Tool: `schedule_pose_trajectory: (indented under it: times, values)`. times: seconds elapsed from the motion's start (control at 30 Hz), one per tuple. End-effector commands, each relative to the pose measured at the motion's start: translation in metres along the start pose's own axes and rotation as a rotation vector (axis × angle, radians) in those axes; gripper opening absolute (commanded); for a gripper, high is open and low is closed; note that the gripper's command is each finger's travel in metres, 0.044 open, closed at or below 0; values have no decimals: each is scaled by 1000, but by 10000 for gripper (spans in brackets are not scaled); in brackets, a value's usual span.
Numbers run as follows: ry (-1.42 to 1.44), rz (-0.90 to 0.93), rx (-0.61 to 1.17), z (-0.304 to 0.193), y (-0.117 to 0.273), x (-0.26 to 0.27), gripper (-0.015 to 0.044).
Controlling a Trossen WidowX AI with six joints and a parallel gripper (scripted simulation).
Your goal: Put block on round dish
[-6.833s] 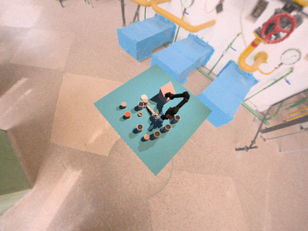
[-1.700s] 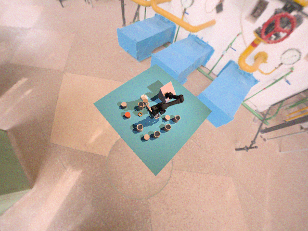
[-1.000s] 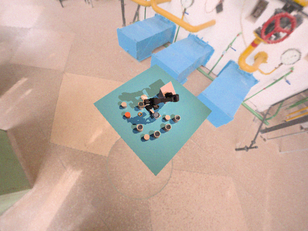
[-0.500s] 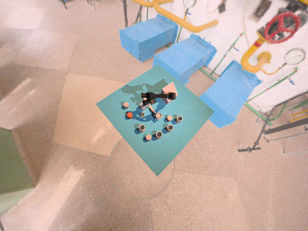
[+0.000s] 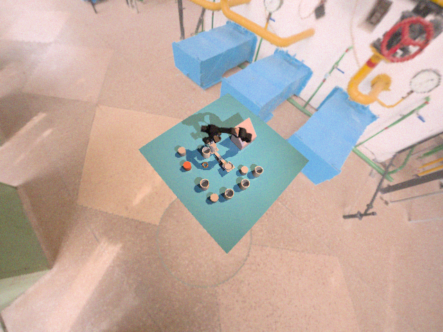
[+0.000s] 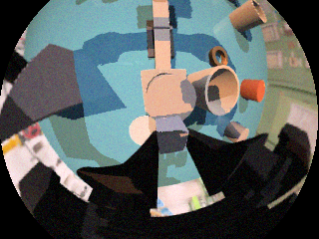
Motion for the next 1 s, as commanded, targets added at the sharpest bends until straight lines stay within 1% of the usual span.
schedule_pose_trajectory:
  times: [0.0,0.3,0.47,0.67,0.97]
  values:
    - [17,0,2,-19,-9,18,0]
    - [45,3,-15,-52,-34,59,0]
    - [45,3,-16,-52,-42,59,0]
    - [46,2,-17,-51,-76,60,0]
    - [46,2,-17,-51,-82,59,0]
Point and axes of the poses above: the point midway between the two fingers, 35 mm back from their tips, its own y axis back along the fingers, its own x axis across the jaws, z = x × y, the point moved 10 cm from there along y, back along the fingers, and after that the axes turned 13 degrees about y, right-handed, at the moved point
